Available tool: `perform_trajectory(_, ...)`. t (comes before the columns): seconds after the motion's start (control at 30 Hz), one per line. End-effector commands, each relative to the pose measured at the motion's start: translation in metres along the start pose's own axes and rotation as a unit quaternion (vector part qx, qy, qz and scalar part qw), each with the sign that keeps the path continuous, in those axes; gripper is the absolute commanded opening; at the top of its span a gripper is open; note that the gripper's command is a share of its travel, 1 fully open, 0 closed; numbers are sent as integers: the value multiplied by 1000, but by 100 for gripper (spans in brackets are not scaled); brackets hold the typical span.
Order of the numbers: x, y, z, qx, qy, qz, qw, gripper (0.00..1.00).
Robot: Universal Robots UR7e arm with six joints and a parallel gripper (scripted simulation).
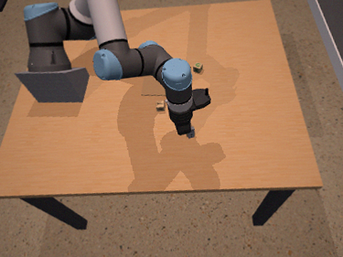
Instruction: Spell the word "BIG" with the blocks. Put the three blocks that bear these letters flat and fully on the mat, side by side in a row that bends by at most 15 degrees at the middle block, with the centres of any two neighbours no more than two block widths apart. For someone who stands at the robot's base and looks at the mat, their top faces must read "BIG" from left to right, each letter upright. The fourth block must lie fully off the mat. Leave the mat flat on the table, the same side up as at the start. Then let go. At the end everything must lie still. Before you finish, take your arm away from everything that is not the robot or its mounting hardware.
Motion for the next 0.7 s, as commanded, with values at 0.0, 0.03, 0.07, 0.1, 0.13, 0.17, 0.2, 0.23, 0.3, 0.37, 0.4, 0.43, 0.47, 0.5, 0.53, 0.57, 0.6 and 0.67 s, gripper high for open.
perform_trajectory(0.0,0,0,0,0,0,0,1000,57)
perform_trajectory(0.03,0,0,0,0,0,0,1000,57)
perform_trajectory(0.07,0,0,0,0,0,0,1000,57)
perform_trajectory(0.1,0,0,0,0,0,0,1000,57)
perform_trajectory(0.13,0,0,0,0,0,0,1000,57)
perform_trajectory(0.17,0,0,0,0,0,0,1000,57)
perform_trajectory(0.2,0,-1,1,0,0,1,1000,57)
perform_trajectory(0.23,-1,-3,1,1,0,1,1000,57)
perform_trajectory(0.3,-1,-10,2,3,-1,1,1000,57)
perform_trajectory(0.37,-1,-19,2,3,-1,1,1000,57)
perform_trajectory(0.4,-1,-24,2,3,-1,1,1000,57)
perform_trajectory(0.43,-1,-31,2,3,-1,1,1000,57)
perform_trajectory(0.47,-1,-38,2,3,-1,1,1000,57)
perform_trajectory(0.5,-1,-46,2,3,-1,1,1000,57)
perform_trajectory(0.53,-1,-54,2,3,-1,1,1000,57)
perform_trajectory(0.57,-1,-61,2,3,-1,1,1000,57)
perform_trajectory(0.6,-1,-61,2,3,-1,1,1000,57)
perform_trajectory(0.67,-1,-69,2,3,-1,1,1000,57)
Point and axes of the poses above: the point where the finger pads meet when closed, its own y axis out along the fingers, its own z axis across the jaws, x = y × z, the point moved 1 cm from there along -y, back along the fingers, and after that the axes turned 6 degrees about -y, right-handed, at the moved point
